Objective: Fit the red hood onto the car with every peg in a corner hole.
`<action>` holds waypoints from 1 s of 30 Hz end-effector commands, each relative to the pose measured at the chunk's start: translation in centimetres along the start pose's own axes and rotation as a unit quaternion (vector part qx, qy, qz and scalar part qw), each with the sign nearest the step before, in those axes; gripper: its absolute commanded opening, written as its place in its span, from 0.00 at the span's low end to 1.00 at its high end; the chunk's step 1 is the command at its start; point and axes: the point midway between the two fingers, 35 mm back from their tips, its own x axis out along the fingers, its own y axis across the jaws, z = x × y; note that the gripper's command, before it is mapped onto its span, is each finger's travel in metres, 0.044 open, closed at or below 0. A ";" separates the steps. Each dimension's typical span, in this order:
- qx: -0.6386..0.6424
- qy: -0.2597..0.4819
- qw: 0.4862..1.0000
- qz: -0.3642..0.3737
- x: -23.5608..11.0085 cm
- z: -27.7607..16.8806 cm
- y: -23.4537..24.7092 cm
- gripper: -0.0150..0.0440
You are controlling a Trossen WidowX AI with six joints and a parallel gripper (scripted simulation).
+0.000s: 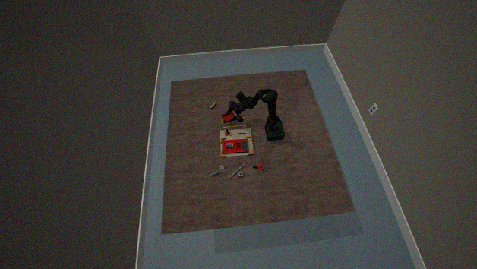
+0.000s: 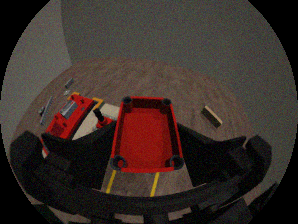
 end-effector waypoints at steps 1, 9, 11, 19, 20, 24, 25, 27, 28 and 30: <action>-0.007 -0.004 1.000 0.000 -0.2 0.6 -0.1 0.25; -0.002 -0.004 1.000 0.000 -0.2 0.5 -0.1 0.25; 0.010 -0.004 1.000 0.000 -0.2 0.4 -0.1 0.25; 0.104 -0.004 0.995 0.000 -0.1 0.3 0.0 0.25; 0.117 -0.004 0.993 0.000 -0.1 0.3 0.0 0.25; 0.169 -0.004 0.986 0.000 -0.1 0.3 0.0 0.25; 0.182 -0.004 0.983 0.000 -0.1 0.3 0.0 0.25; 0.208 -0.004 0.978 0.001 -0.1 0.2 0.0 0.25; 0.220 -0.004 0.975 0.001 -0.1 0.2 0.0 0.25; 0.246 -0.004 0.969 0.001 -0.1 0.2 0.0 0.25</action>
